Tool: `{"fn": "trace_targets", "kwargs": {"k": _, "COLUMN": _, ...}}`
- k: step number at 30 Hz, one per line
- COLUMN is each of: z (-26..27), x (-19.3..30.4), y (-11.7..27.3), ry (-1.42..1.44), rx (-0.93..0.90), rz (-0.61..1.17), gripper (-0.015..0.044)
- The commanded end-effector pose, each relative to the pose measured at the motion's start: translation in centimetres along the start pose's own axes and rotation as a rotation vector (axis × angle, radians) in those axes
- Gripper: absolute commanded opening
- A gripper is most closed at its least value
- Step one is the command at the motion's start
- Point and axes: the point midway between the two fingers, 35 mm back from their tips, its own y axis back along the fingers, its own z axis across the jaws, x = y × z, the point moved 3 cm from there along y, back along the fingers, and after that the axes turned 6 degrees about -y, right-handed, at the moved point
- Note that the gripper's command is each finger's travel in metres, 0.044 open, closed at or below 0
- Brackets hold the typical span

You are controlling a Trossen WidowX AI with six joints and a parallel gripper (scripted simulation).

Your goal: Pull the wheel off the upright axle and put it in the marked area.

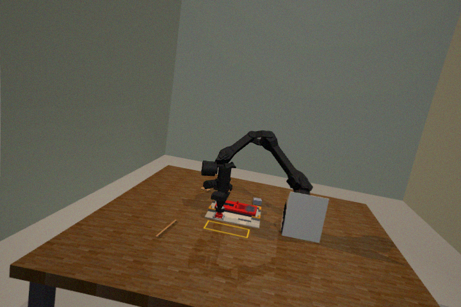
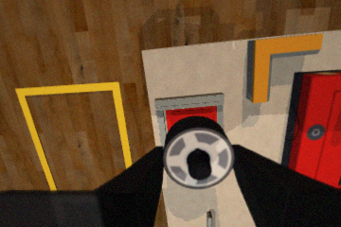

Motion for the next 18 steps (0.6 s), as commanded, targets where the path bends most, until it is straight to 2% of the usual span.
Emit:
{"fn": "trace_targets", "kwargs": {"k": 1, "z": 0.28, "x": 0.25, "y": 1.99, "ry": 0.027, "rx": -0.004, "rz": -0.022, "gripper": 0.0}}
{"fn": "trace_targets", "kwargs": {"k": 18, "z": 0.28, "x": 0.29, "y": 2.55, "ry": 0.029, "rx": -0.004, "rz": -0.023, "gripper": 0.0}}
